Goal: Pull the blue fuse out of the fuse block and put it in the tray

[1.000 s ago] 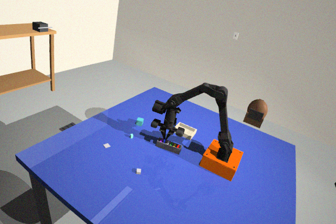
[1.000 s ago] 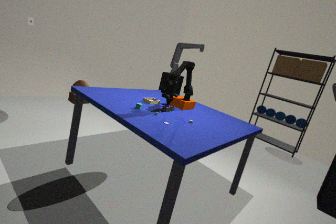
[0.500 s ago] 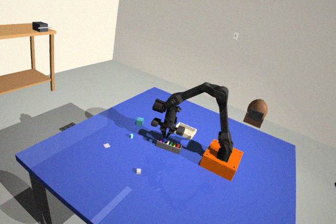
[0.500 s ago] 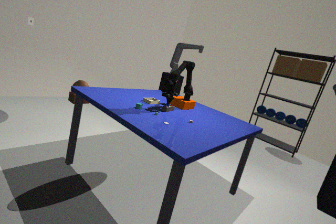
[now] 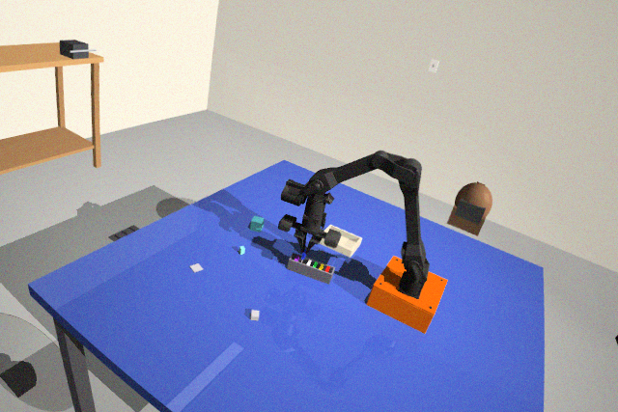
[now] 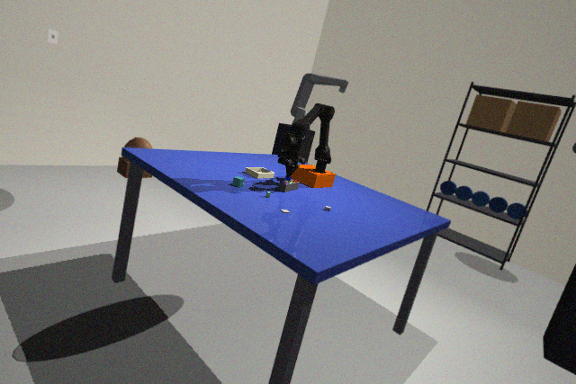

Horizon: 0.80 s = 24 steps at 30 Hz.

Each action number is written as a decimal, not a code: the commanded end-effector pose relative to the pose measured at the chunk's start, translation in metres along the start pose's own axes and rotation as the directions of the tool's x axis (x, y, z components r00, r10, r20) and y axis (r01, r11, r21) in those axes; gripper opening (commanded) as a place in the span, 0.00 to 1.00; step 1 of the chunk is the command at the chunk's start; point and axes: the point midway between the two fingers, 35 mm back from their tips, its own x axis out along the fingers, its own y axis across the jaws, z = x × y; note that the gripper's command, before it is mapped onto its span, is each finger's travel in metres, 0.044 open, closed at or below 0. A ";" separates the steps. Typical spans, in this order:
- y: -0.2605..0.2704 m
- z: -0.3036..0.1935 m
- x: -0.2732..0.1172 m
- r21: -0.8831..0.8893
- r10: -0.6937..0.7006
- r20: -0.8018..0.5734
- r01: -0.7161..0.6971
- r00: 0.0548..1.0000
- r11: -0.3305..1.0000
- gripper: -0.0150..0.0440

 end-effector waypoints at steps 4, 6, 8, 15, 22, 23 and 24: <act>0.000 -0.001 -0.005 0.005 0.002 -0.004 -0.002 1.000 1.000 0.25; 0.000 -0.001 -0.007 0.005 0.002 -0.004 -0.002 1.000 1.000 0.25; 0.000 -0.001 -0.010 0.005 0.002 -0.004 -0.002 1.000 1.000 0.25; 0.000 -0.001 -0.021 0.005 0.002 -0.004 -0.002 1.000 1.000 0.25; 0.000 -0.001 -0.026 0.005 0.002 -0.004 -0.002 1.000 1.000 0.25; 0.000 -0.001 -0.026 0.005 0.002 -0.004 -0.002 1.000 1.000 0.25; 0.000 0.000 -0.026 0.005 0.002 -0.004 -0.002 1.000 1.000 0.25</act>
